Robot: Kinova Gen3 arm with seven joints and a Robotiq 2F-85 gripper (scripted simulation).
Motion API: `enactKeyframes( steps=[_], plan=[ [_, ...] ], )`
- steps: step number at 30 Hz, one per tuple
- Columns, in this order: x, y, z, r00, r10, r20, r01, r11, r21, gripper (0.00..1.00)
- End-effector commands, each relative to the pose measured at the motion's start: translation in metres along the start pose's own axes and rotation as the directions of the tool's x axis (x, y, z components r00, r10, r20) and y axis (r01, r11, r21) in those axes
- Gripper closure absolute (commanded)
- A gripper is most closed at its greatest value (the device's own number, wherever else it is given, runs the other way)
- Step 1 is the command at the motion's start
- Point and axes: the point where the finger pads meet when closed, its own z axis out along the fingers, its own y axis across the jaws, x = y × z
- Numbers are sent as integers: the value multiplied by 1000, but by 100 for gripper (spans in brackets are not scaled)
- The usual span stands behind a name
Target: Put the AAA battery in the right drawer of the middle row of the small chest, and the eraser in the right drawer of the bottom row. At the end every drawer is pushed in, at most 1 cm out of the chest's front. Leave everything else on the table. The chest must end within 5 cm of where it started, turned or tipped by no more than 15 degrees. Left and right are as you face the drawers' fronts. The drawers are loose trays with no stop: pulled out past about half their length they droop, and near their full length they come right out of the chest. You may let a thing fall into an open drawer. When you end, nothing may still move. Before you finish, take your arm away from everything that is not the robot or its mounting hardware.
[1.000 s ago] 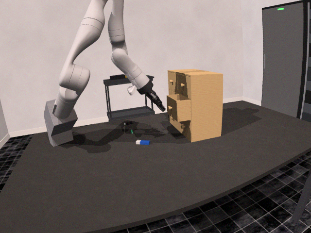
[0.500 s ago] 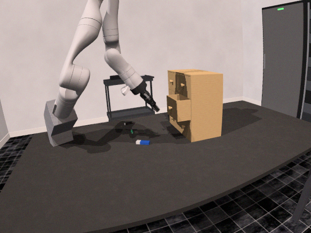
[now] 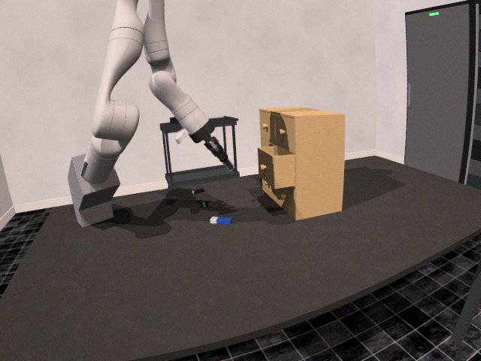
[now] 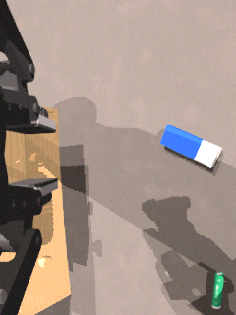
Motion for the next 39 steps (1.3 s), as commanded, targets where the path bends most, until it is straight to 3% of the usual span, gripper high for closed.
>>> enactKeyframes(
  steps=[1, 39],
  plan=[
    [0, 1, -8, 1000, -19, 10, 19, 1000, -2, 67],
    [0, 1, -11, 1000, -19, -6, 19, 1000, 3, 67]
  ],
)
